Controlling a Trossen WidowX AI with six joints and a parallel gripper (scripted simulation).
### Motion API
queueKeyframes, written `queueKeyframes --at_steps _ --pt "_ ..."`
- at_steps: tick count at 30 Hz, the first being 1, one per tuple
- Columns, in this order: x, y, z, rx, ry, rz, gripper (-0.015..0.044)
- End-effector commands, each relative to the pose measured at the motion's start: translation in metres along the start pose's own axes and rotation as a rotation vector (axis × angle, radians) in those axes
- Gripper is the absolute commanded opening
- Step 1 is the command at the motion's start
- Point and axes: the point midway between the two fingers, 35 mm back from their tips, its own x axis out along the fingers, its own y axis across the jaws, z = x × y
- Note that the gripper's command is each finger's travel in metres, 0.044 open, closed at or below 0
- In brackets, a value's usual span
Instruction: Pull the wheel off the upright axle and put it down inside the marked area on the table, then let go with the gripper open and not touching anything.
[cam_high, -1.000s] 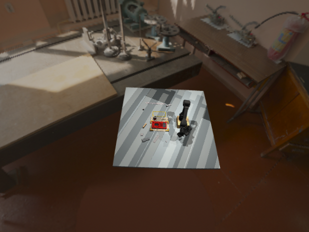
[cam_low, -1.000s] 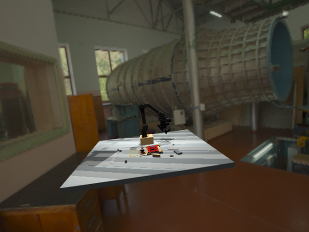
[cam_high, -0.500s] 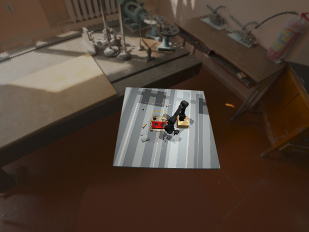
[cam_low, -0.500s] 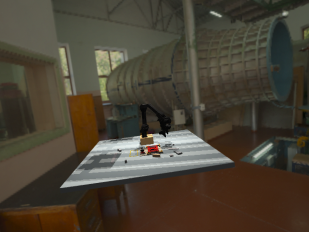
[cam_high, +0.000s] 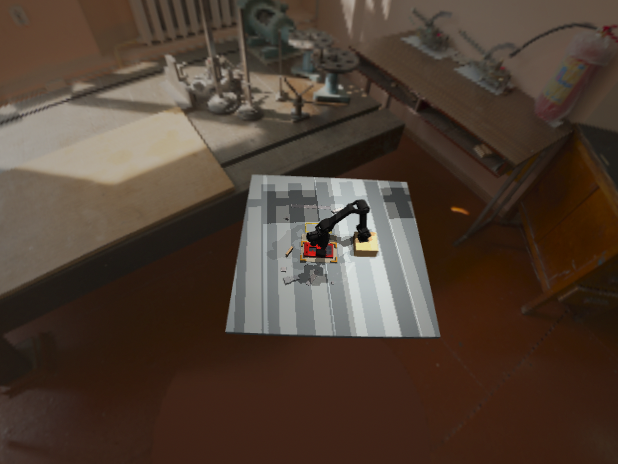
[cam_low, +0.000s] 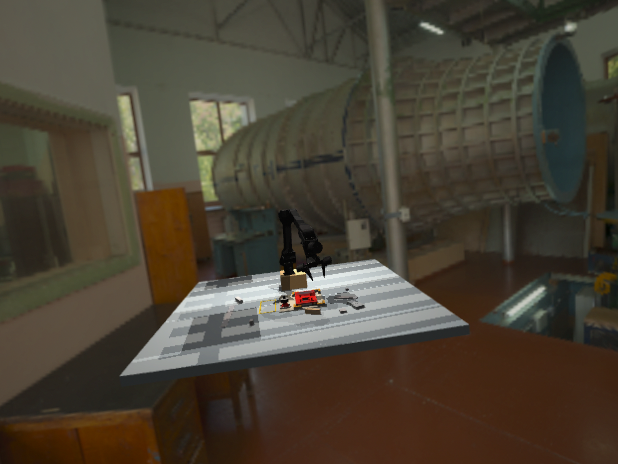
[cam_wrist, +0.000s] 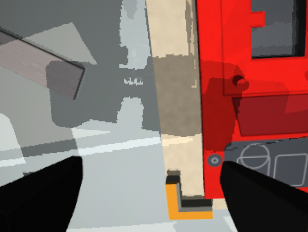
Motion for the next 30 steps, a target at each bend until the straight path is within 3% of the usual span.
queueKeyframes --at_steps 1,14,25,30 --pt "-0.009 -0.031 0.032 0.301 -0.04 -0.034 0.03" --pt "-0.049 -0.167 0.105 1.359 -0.197 -0.105 0.03" --pt "-0.049 -0.161 0.112 1.373 -0.199 -0.105 0.03" --pt "-0.03 -0.165 0.116 1.373 -0.199 -0.105 0.03"
